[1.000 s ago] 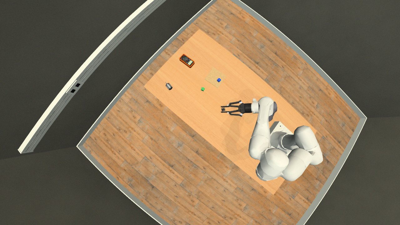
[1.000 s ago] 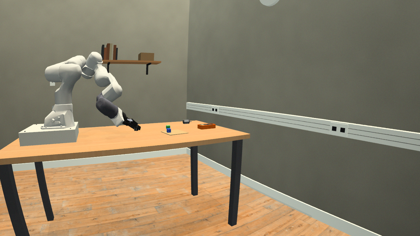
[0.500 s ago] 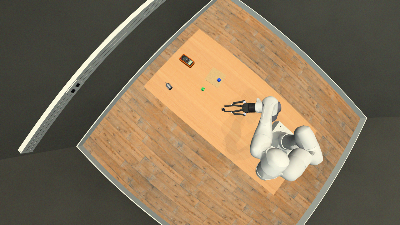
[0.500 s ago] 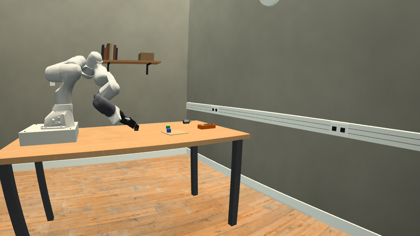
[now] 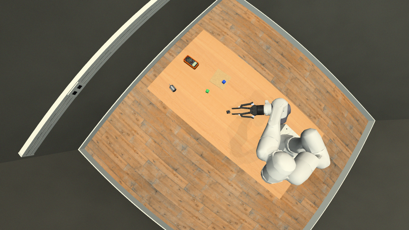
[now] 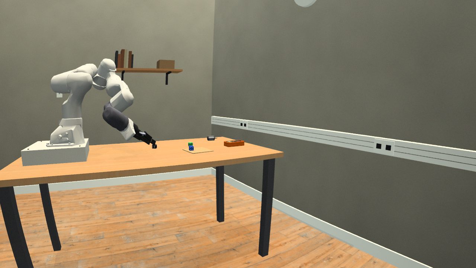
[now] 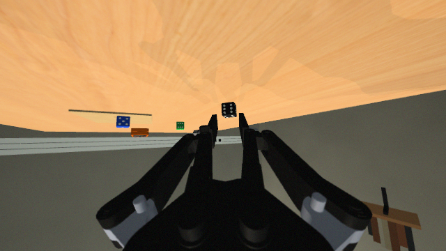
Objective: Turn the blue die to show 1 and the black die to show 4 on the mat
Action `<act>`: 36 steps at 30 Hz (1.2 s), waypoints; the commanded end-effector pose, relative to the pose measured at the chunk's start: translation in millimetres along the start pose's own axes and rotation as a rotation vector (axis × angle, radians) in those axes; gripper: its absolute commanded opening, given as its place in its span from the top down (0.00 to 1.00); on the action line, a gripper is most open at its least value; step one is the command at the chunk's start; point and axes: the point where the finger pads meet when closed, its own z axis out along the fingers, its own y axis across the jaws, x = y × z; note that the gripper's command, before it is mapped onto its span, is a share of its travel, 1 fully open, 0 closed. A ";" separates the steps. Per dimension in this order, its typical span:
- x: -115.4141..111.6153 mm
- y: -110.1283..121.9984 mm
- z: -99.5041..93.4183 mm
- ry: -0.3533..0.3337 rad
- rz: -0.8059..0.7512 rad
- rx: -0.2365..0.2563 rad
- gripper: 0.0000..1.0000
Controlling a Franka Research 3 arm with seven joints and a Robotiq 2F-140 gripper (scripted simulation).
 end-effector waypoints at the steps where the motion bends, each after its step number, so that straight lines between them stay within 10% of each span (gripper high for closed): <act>1: -4.9 2.5 -2.0 -0.004 -0.006 -0.008 0.68; 27: -53.7 2.6 -27.8 0.002 -0.007 -0.009 0.68; 36: -64.5 -0.1 -18.3 0.202 -0.010 0.000 0.68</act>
